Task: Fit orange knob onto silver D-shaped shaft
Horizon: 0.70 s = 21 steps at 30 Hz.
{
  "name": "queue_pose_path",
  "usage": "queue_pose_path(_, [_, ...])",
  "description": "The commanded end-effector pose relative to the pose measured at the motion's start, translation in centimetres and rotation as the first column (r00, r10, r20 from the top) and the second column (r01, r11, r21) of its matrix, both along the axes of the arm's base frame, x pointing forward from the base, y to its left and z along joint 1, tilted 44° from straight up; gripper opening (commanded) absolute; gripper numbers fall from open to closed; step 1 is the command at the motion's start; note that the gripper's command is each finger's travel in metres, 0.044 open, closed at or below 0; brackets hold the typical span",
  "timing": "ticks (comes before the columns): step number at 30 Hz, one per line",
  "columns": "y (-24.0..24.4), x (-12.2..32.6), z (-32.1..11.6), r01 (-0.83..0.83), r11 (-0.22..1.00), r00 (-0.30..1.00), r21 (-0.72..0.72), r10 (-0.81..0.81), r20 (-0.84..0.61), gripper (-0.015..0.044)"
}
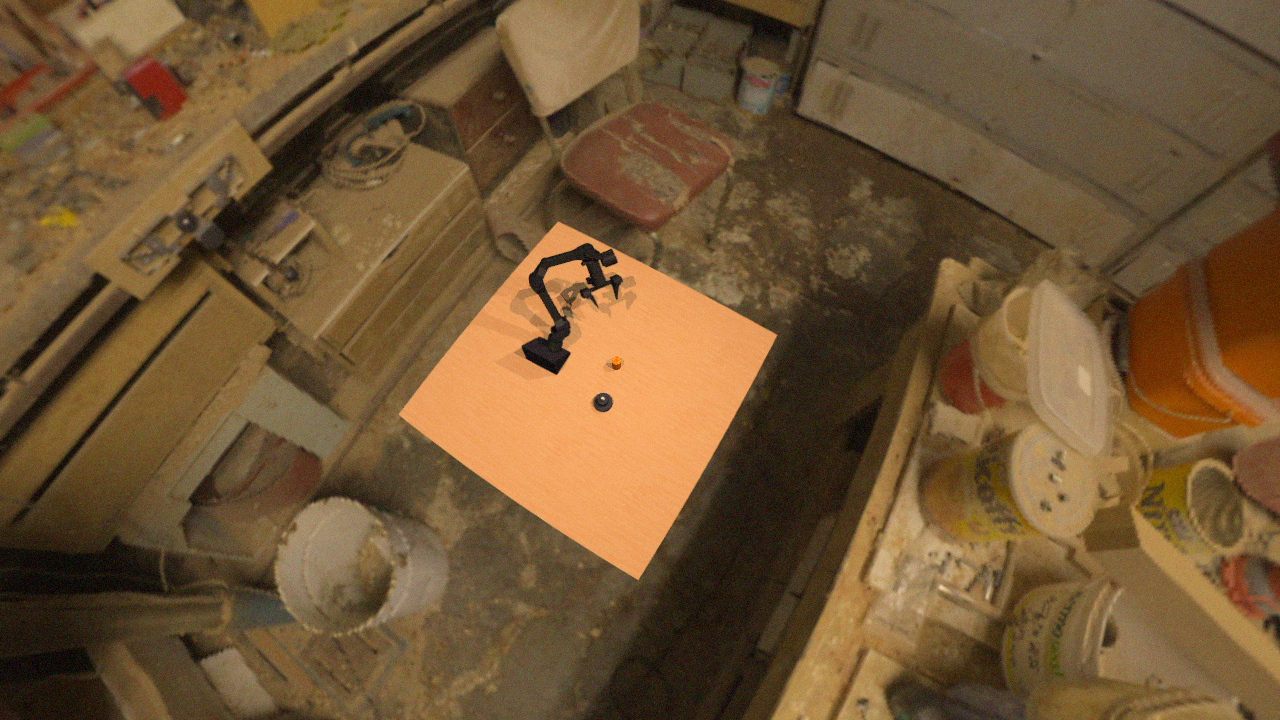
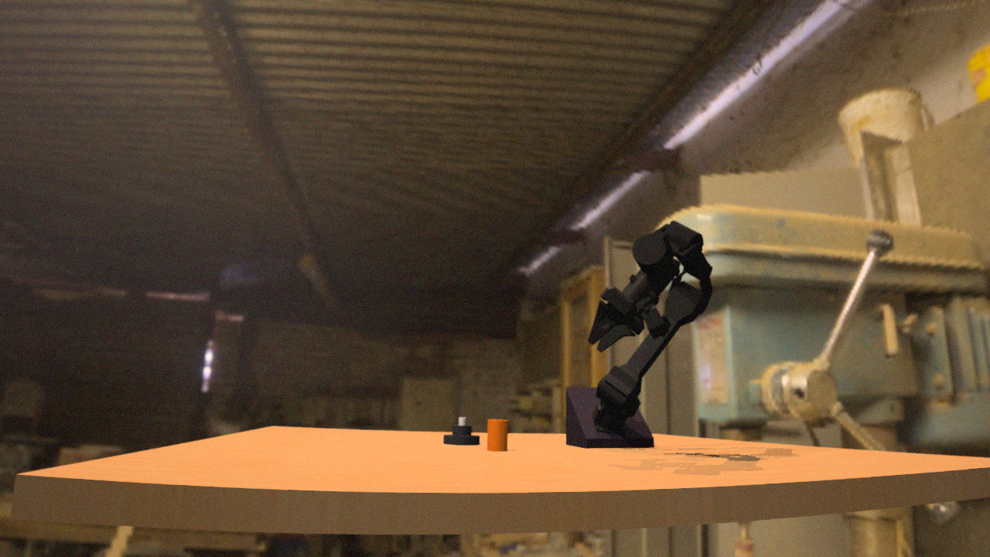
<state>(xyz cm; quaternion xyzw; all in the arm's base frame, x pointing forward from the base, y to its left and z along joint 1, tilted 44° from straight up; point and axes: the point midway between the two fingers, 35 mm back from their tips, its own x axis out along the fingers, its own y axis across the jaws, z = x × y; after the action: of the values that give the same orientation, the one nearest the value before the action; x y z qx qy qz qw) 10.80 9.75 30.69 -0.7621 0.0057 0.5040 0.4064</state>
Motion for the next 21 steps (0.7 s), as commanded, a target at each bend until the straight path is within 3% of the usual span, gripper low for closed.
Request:
queue_pose_path(1, [2.0, 4.0, -3.7, 0.573, 0.819, 0.731, 0.028, -0.496, -0.469, 0.0440])
queue_pose_path(5, [2.3, 6.6, -6.0, 0.851, 0.515, 0.316, -0.106, -0.662, -0.680, 0.0440])
queue_pose_path(11, [1.7, 9.6, -8.6, 0.929, 0.089, -0.234, -0.361, -0.616, -0.753, 0.0440])
queue_pose_path(16, [0.4, 12.2, -11.0, 0.797, -0.215, -0.596, -0.564, -0.422, -0.683, 0.0440])
queue_pose_path(21, [-1.4, 14.7, -13.7, 0.419, -0.462, -0.887, -0.782, -0.025, -0.460, 0.0440])
